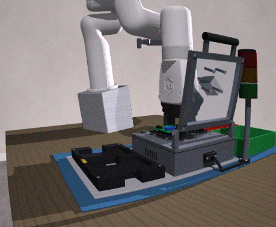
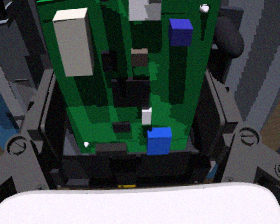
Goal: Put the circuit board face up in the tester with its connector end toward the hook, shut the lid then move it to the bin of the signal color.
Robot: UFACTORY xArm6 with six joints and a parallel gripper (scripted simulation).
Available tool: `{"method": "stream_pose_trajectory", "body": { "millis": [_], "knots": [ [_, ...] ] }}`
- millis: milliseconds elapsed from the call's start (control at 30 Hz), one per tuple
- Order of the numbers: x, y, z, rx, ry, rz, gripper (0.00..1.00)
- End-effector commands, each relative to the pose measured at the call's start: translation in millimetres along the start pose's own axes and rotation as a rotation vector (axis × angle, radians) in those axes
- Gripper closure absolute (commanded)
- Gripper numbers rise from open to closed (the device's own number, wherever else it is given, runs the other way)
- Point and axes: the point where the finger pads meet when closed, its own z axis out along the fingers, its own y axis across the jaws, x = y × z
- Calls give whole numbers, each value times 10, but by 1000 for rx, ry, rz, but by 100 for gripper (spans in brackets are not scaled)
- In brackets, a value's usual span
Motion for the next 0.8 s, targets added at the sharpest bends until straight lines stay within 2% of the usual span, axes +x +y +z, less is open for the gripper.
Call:
{"method": "stream_pose_trajectory", "body": {
  "millis": [0,767],
  "knots": [
    [1,24,-17,-5,1,0,21],
    [1,24,12,-5,1,0,21]
  ]
}}
